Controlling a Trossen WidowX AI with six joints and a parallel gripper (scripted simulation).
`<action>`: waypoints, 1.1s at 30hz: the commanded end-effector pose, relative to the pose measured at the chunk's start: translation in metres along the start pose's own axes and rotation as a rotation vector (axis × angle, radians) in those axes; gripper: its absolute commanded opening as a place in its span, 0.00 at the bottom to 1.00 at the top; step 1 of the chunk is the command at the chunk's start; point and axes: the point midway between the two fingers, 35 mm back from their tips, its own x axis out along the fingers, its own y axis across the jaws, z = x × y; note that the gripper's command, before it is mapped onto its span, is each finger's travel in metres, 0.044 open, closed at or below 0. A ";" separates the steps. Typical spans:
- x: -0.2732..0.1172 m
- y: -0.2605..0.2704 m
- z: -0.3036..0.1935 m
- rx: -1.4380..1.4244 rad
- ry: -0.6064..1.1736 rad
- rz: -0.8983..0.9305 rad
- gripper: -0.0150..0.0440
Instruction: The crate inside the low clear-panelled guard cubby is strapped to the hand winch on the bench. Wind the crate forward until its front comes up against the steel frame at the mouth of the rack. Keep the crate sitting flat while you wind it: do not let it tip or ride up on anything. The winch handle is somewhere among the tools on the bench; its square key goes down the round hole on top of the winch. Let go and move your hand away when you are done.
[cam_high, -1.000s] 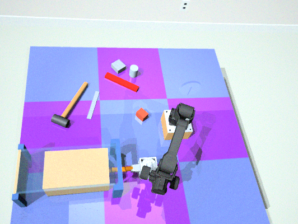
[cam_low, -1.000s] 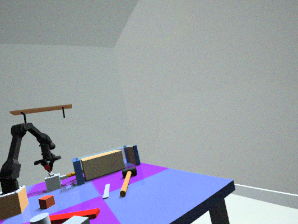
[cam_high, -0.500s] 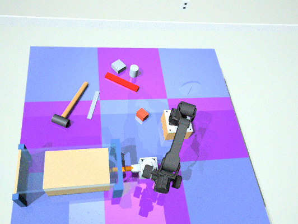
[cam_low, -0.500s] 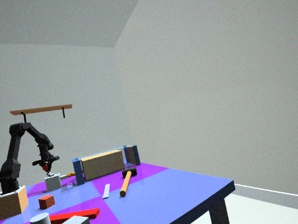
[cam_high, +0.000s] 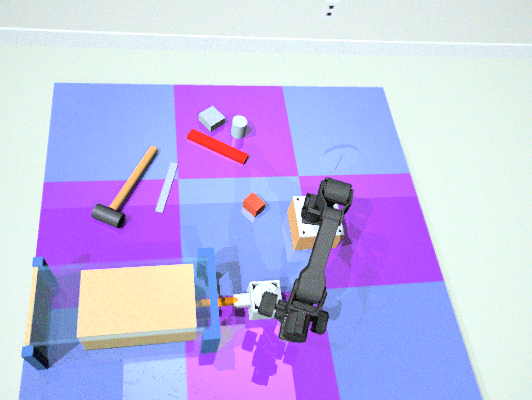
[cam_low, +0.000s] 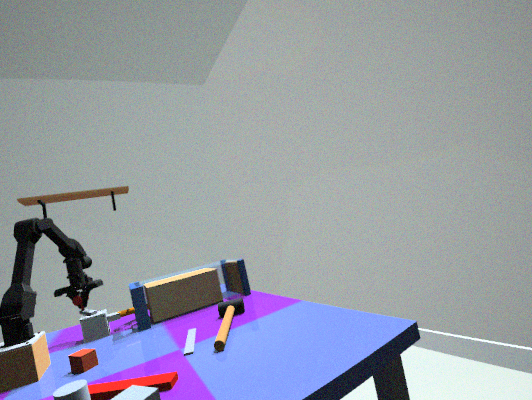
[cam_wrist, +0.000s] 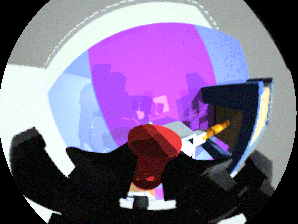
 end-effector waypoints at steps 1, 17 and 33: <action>-0.001 0.012 -0.017 -0.012 0.039 0.019 0.25; -0.001 0.018 -0.033 -0.012 0.041 0.020 0.25; -0.002 0.022 -0.049 -0.012 0.042 0.020 0.25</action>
